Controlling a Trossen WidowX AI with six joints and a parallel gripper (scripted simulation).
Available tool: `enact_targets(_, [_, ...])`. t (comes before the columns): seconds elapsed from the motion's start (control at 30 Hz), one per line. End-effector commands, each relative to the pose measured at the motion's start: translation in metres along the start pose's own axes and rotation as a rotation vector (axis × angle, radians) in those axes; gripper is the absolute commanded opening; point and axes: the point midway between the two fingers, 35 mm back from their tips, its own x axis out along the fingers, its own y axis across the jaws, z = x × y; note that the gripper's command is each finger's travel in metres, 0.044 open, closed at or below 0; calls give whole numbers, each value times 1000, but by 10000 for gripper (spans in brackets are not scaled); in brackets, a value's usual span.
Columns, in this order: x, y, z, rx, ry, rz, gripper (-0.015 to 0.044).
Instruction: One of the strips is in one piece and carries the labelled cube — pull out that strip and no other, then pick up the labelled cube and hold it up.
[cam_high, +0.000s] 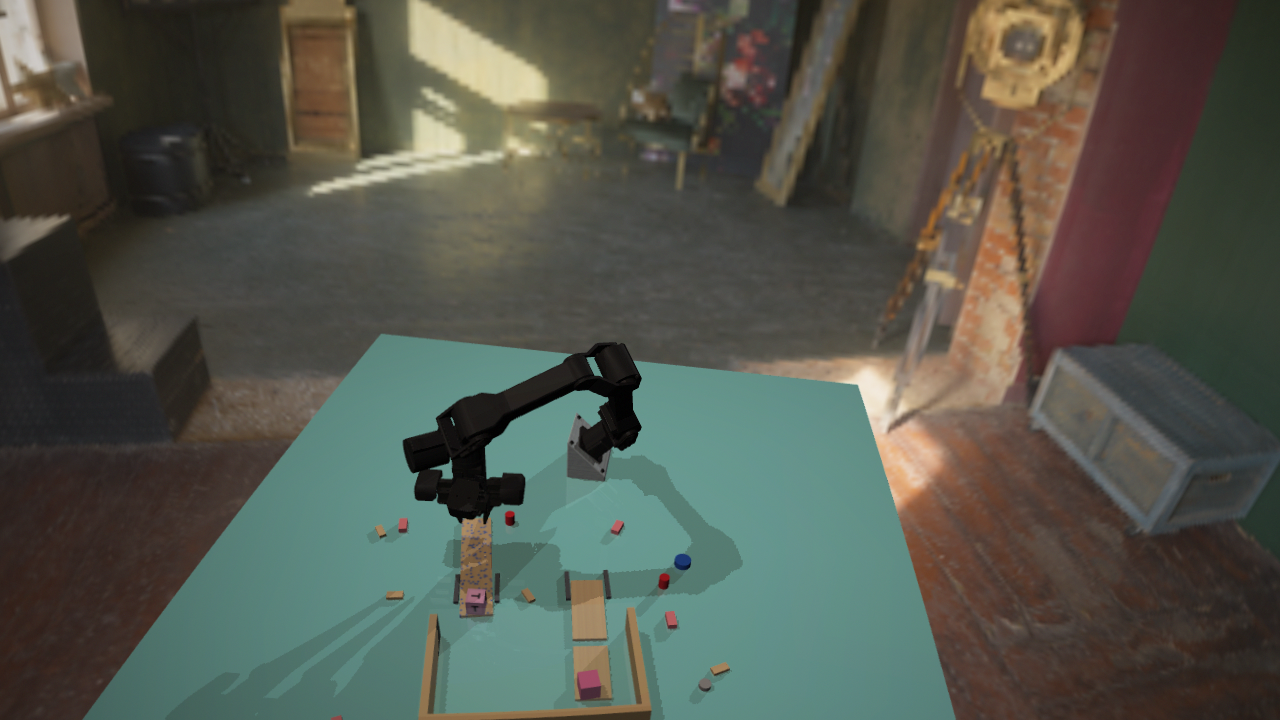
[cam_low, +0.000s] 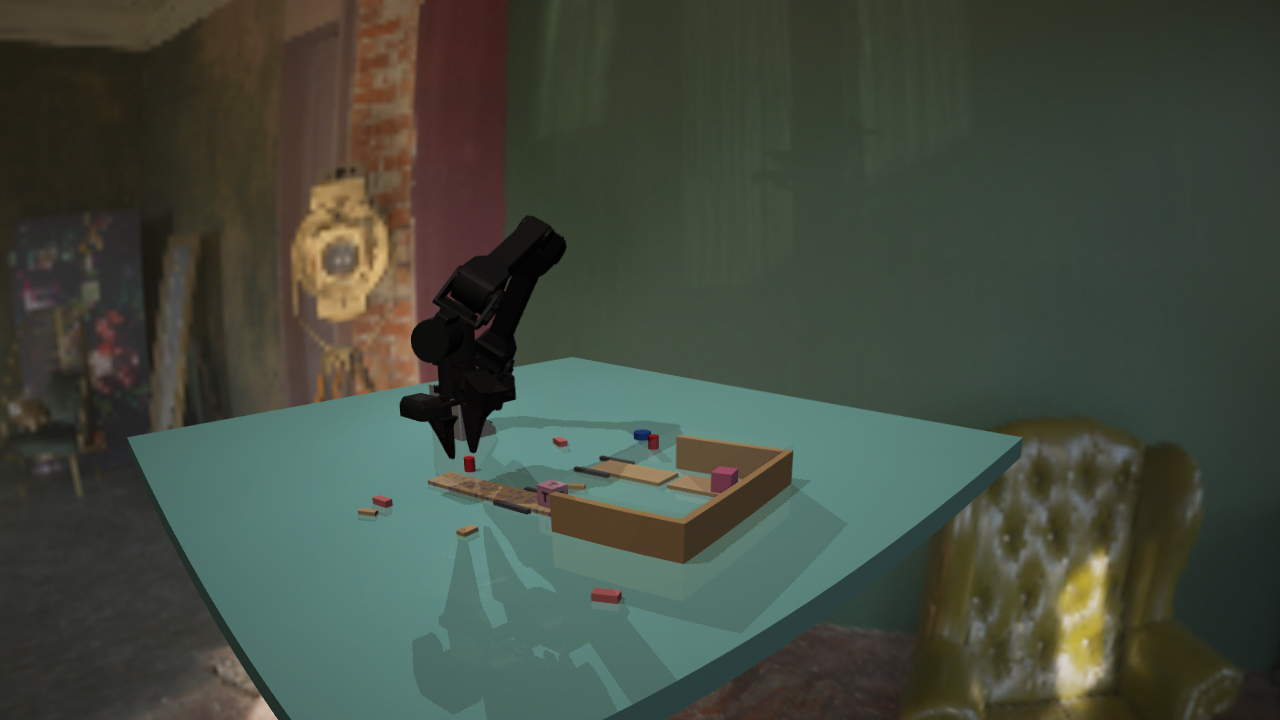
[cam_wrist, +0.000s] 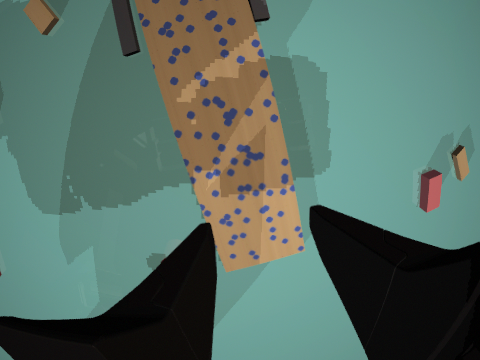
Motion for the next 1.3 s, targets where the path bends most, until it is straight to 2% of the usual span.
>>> enact_targets(0.0, [-1, 3, 14, 16, 0, 5, 289])
enact_targets(0.2, [-5, 6, 38, 15, -1, 5, 440])
enact_targets(1.27, [-16, 27, 160, 11, -5, 8, 440])
